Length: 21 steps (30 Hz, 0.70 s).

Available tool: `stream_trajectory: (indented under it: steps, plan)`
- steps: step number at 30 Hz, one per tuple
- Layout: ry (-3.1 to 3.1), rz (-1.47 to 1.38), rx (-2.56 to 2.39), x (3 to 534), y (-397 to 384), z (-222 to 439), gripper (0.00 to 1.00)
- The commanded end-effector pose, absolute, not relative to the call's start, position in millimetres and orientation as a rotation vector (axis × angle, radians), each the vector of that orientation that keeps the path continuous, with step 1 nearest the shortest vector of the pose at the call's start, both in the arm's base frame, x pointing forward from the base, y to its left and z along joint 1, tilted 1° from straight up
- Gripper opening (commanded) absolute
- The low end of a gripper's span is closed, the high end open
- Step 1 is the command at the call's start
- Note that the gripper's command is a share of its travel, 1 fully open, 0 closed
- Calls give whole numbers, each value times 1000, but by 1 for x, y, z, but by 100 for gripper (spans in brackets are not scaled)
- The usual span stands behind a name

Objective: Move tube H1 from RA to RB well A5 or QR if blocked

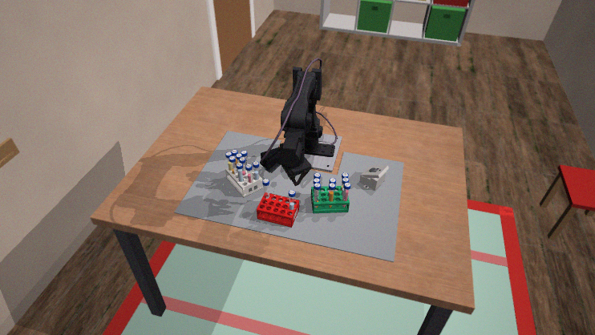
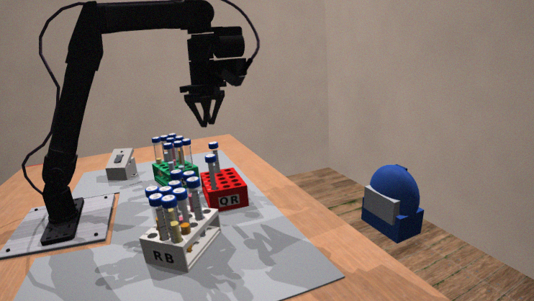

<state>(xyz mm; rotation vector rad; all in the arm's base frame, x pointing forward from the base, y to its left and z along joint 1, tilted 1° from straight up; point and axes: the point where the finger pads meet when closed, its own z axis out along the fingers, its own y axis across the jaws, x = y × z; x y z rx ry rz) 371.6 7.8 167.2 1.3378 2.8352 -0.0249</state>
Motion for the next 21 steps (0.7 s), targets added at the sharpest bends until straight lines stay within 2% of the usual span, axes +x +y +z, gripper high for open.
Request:
stream_trajectory:
  steps: [1, 10, 18, 21]
  plan:
    - [2804, -15, 1335, 368, 2, 182, 30]
    - [2843, -48, 1350, 373, 1, 144, 30]
    - [2786, -1, 1328, 385, 0, 154, 30]
    - [2826, -34, 1344, 377, 0, 135, 30]
